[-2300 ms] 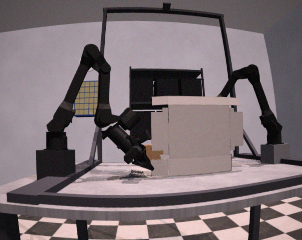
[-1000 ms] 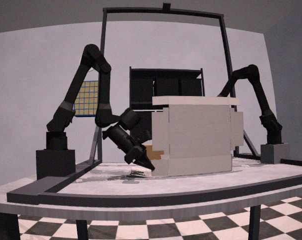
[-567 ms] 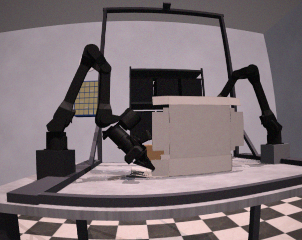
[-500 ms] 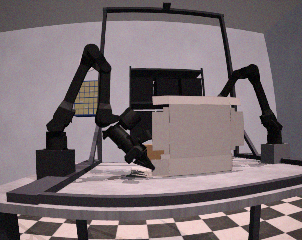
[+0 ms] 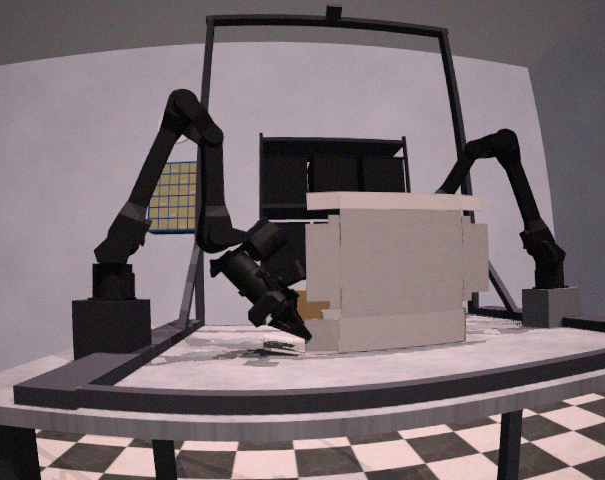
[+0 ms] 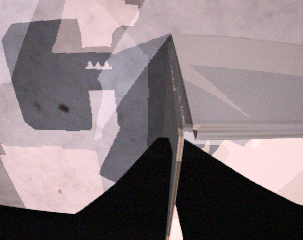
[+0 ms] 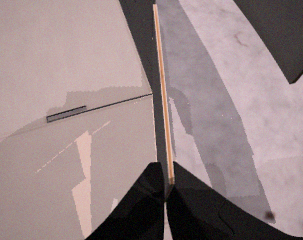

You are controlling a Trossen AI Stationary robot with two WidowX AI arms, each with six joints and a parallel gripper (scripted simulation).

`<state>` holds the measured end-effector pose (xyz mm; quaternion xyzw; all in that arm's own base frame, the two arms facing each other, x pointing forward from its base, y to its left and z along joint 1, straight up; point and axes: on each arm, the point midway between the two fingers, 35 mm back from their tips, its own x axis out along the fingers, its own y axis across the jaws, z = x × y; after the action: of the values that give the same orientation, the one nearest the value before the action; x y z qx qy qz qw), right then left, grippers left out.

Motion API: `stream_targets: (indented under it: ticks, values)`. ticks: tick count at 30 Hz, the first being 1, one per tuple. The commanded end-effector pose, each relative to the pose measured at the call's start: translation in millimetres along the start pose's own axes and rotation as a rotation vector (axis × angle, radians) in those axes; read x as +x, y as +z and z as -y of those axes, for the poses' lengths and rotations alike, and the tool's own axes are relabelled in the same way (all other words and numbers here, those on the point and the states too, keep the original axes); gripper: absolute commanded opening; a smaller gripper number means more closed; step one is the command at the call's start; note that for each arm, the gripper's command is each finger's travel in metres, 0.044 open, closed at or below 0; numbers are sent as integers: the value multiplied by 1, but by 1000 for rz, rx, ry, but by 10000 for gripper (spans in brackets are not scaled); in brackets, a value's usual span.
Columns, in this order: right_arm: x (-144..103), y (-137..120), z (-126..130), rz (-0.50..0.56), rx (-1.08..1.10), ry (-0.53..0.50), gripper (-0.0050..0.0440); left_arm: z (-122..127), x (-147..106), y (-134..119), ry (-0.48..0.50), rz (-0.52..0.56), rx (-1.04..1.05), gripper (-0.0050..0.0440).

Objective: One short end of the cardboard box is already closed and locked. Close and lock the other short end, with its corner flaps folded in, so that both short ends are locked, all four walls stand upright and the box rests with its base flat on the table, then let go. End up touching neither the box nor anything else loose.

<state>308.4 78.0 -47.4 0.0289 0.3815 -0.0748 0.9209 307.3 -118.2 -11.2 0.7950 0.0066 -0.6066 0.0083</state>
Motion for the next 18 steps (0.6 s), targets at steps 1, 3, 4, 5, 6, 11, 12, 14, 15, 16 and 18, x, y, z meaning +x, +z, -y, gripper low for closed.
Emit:
stream_targets:
  ticks: [1, 3, 4, 5, 6, 11, 12, 14, 15, 16, 18]
  values:
    - [0, 7, -8, -3, 31, -10, 0, -2, -4, -5, 7, -19, 1, 4]
    - [0, 7, -8, -3, 31, -10, 0, -2, -4, -5, 7, -19, 1, 4]
    - [1, 7, -8, -2, 31, -10, 0, -2, -4, -5, 7, -19, 1, 4]
    - [1, 7, -9, -2, 31, -10, 0, -2, -4, -5, 7, -19, 1, 4]
    - [1, 7, -9, -2, 31, -10, 0, -2, -4, -5, 7, -19, 1, 4]
    - [2, 9, -13, -28, 92, -65, 0, -2, -4, -5, 7, -19, 1, 4]
    - [2, 9, -13, -33, 108, -80, 0, -2, -4, -5, 7, -19, 1, 4]
    - [2, 10, -14, -35, 116, -87, 0, -2, -4, -5, 7, -19, 1, 4]
    - [2, 10, -14, -35, 116, -87, 0, -2, -4, -5, 7, -19, 1, 4]
    - [2, 11, -14, -36, 117, -89, 0, -2, -4, -5, 8, -19, 1, 4]
    - [3, 11, -15, -36, 117, -89, 0, -2, -4, -5, 8, -19, 1, 4]
